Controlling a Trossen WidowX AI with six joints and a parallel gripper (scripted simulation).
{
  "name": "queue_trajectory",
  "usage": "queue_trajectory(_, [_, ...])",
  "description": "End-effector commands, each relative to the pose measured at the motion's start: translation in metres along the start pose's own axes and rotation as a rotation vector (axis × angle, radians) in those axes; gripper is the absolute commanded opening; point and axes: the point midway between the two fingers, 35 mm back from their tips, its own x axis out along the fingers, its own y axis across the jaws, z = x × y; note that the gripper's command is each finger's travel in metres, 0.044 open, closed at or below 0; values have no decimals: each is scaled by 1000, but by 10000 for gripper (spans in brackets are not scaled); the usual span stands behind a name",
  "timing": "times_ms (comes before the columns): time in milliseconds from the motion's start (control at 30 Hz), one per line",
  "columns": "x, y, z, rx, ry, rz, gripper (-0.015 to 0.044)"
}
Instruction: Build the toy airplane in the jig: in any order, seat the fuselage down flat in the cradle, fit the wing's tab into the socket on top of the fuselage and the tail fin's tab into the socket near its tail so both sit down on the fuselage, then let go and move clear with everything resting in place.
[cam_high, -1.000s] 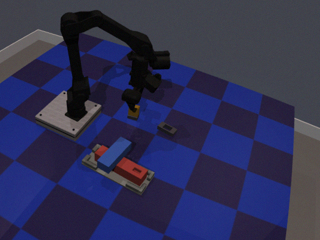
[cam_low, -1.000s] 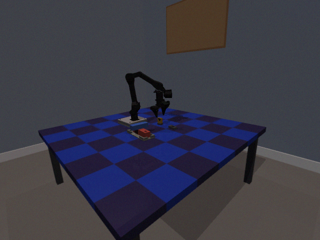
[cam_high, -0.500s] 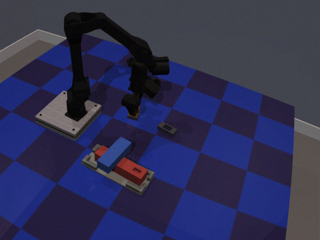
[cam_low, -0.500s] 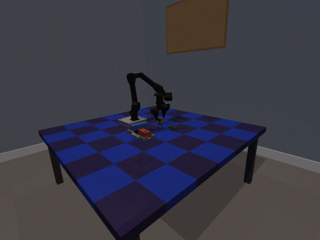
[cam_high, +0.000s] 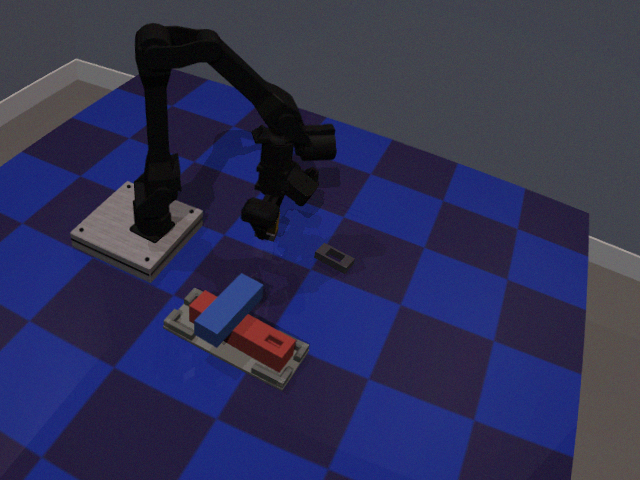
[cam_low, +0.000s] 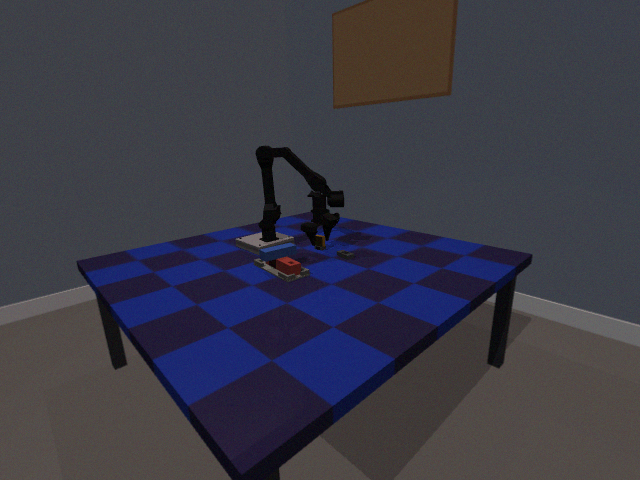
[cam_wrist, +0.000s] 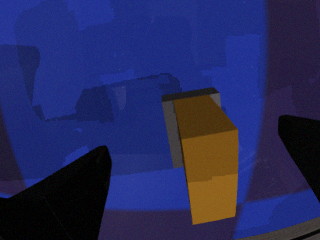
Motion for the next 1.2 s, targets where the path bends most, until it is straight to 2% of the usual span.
queue_trajectory(0, [4, -1, -2, 2, 6, 0, 387])
queue_trajectory(433, [4, -1, -2, 2, 6, 0, 46])
queue_trajectory(667, [4, -1, -2, 2, 6, 0, 0])
queue_trajectory(1167, [-29, 1, 3, 43, 0, 14, 0])
